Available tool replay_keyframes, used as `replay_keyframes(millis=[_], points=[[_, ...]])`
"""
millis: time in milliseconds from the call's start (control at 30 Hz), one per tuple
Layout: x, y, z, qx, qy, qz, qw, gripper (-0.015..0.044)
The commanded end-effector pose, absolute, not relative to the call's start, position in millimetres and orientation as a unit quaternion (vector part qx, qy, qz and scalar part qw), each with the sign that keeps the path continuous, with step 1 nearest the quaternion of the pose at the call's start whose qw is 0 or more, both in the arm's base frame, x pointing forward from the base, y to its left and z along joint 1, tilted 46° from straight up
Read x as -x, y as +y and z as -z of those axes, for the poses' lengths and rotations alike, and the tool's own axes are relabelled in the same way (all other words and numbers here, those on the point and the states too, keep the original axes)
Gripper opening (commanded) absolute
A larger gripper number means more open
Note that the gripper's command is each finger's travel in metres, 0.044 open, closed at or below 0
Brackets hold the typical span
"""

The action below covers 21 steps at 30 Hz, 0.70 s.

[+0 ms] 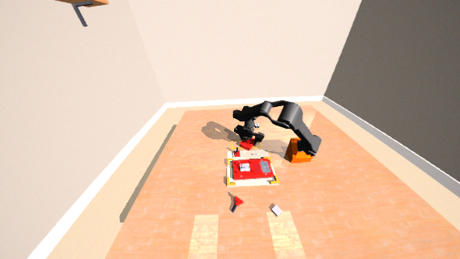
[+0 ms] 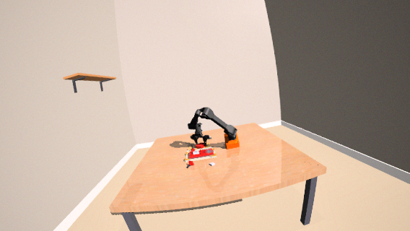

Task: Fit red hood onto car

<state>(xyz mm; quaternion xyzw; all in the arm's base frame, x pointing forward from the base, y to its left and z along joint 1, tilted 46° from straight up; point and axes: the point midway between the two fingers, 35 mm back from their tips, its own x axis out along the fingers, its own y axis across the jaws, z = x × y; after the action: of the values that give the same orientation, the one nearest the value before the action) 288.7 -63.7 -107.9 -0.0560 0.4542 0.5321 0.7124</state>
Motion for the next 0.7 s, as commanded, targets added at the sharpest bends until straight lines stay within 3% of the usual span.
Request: replay_keyframes(millis=[0, 300, 400, 667], points=[[-289.2, -62.1, 108.9, 0.053, 0.454, -0.53, 0.714, 0.044], [-289.2, -58.8, 111.9, 0.053, 0.454, -0.531, 0.714, 0.044], [-288.7, -60.1, 111.2, 0.056, 0.454, -0.532, 0.712, 0.0361], [-288.7, -60.1, 111.2, 0.056, 0.454, -0.532, 0.712, 0.0308]])
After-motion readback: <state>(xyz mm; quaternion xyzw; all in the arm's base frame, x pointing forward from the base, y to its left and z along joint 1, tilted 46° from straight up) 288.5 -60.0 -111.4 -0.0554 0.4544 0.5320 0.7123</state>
